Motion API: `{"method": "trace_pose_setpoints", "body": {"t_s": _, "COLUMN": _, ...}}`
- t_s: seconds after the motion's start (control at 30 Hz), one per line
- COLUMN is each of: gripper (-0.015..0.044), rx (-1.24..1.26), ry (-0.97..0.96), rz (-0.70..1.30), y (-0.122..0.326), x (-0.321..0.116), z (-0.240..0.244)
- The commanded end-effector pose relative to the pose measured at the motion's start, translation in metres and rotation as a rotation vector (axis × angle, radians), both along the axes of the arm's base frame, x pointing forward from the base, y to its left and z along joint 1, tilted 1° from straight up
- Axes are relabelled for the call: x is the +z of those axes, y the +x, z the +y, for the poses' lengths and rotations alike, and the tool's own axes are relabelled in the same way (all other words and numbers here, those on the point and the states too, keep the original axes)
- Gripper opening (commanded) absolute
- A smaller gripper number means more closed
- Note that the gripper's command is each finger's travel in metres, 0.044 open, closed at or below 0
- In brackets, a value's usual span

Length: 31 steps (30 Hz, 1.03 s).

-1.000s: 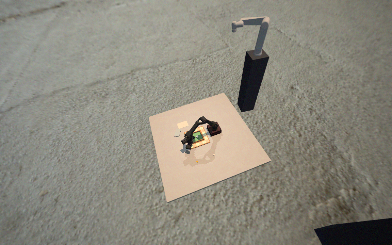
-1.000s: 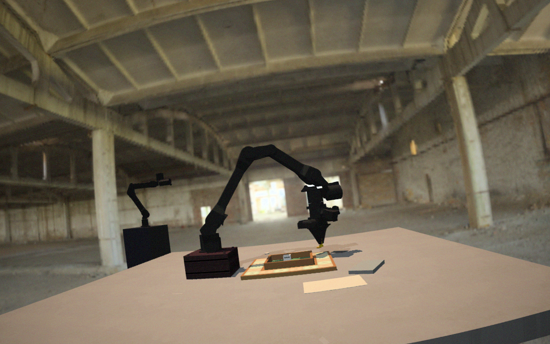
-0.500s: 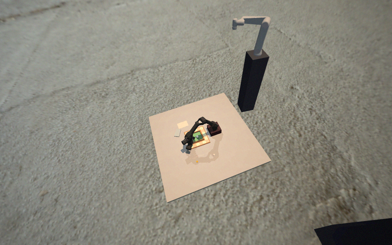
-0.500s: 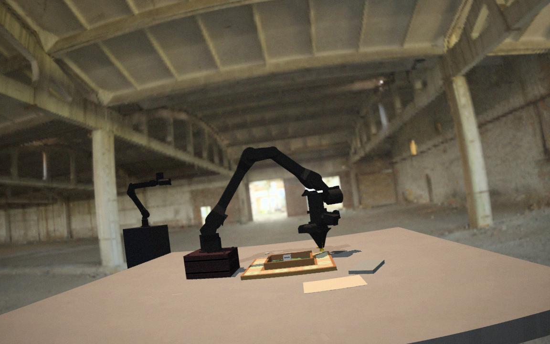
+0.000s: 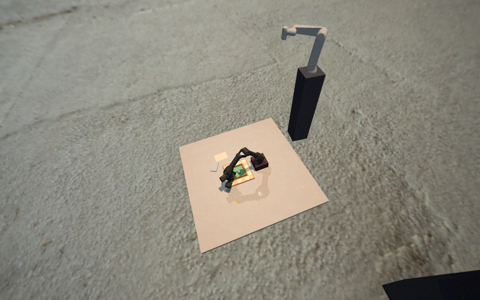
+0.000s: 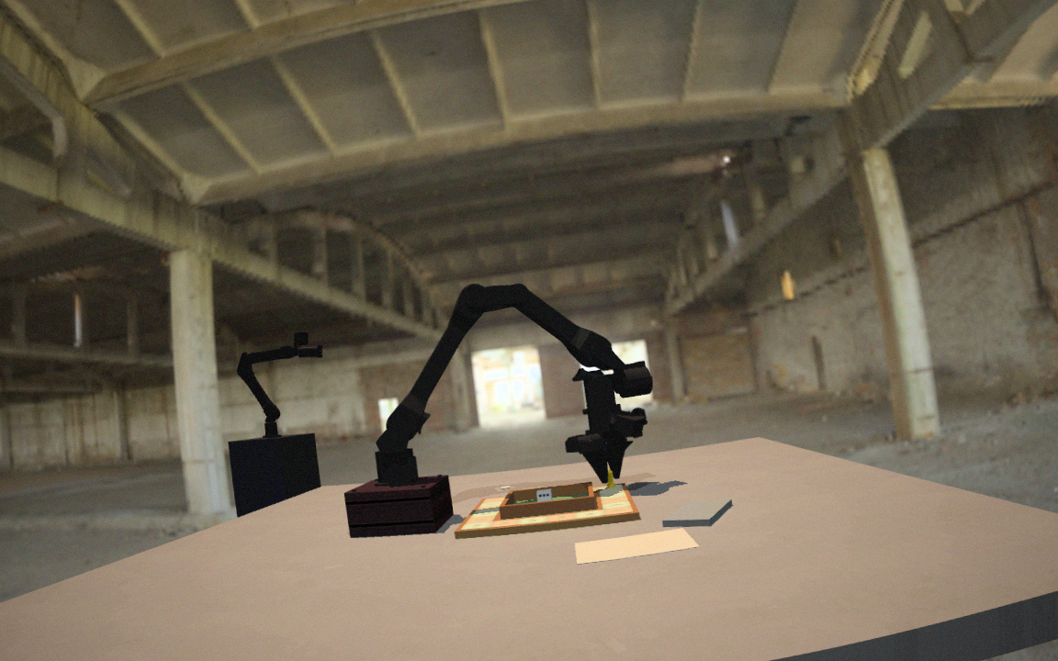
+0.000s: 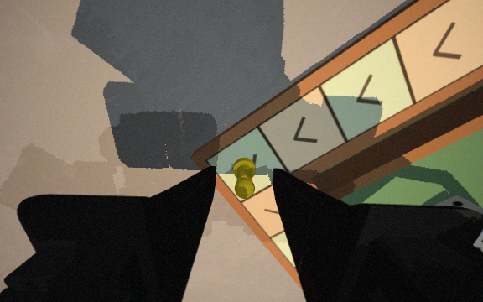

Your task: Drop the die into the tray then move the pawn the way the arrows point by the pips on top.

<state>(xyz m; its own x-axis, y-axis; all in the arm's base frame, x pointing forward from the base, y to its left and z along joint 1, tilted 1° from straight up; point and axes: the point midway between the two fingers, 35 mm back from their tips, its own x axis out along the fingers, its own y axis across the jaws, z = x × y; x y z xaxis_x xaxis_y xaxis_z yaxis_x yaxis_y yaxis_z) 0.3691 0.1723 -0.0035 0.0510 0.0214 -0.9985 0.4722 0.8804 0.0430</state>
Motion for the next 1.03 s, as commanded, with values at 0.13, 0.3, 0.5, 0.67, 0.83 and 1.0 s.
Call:
{"method": "trace_pose_setpoints", "body": {"t_s": 0.13, "gripper": 0.0394, "rx": -0.003, "ry": -0.007, "rz": 0.009, "y": -0.002, "x": 0.05, "z": -0.001}}
{"method": "trace_pose_setpoints", "body": {"t_s": 0.3, "gripper": 0.044, "rx": 0.002, "ry": -0.008, "rz": 0.009, "y": -0.003, "x": 0.051, "z": -0.002}}
{"method": "trace_pose_setpoints", "body": {"t_s": 0.5, "gripper": 0.044, "rx": 0.174, "ry": -0.019, "rz": 0.01, "y": -0.047, "x": 0.093, "z": -0.051}}
{"method": "trace_pose_setpoints", "body": {"t_s": 0.67, "gripper": 0.044, "rx": 0.336, "ry": -0.029, "rz": 0.011, "y": -0.098, "x": 0.116, "z": -0.091}}
{"method": "trace_pose_setpoints", "body": {"t_s": 0.83, "gripper": 0.044, "rx": 0.304, "ry": -0.023, "rz": -0.009, "y": -0.084, "x": 0.118, "z": -0.084}}
{"method": "trace_pose_setpoints", "body": {"t_s": 1.0, "gripper": 0.044, "rx": 0.304, "ry": -0.023, "rz": -0.009, "y": -0.084, "x": 0.118, "z": -0.084}}
